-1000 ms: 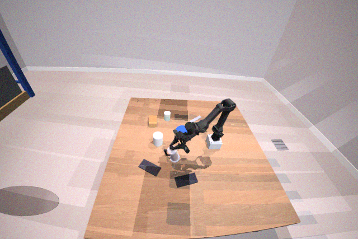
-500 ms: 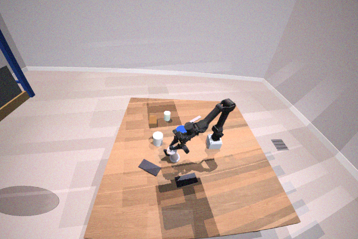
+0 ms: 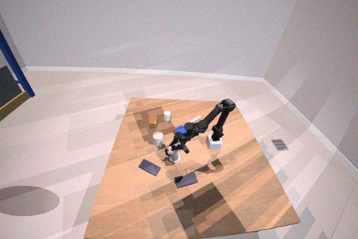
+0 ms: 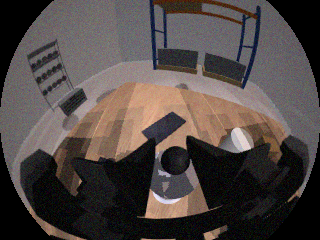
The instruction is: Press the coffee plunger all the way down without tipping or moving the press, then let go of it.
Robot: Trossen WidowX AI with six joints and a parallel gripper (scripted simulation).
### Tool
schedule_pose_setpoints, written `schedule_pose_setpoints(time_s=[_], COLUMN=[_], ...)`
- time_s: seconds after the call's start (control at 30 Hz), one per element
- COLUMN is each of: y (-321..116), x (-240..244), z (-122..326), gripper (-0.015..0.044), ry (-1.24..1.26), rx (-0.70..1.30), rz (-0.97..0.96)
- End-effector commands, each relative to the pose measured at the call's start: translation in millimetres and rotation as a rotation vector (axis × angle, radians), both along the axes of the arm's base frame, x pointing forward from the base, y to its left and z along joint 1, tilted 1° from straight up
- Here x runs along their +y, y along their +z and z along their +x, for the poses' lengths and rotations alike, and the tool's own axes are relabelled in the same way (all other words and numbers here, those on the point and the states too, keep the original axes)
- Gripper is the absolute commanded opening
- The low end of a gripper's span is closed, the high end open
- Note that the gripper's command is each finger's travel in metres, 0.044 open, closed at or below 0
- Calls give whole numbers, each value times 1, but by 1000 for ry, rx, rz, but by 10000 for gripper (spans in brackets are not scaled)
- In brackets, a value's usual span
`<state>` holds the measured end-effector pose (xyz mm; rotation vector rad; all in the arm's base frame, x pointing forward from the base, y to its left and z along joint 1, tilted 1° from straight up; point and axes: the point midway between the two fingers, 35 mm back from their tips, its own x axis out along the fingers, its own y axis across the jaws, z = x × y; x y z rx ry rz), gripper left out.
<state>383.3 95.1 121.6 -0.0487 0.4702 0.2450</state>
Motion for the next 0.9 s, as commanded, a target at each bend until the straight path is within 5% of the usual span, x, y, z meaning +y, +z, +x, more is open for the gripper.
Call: schedule_pose_setpoints(time_s=[0.0, 0.23, 0.87], y=[0, 0, 76], x=[0, 0, -18], z=[0, 0, -56], gripper=[249, 433, 440], ry=[0, 0, -6], rx=[0, 0, 18], rz=[0, 0, 2])
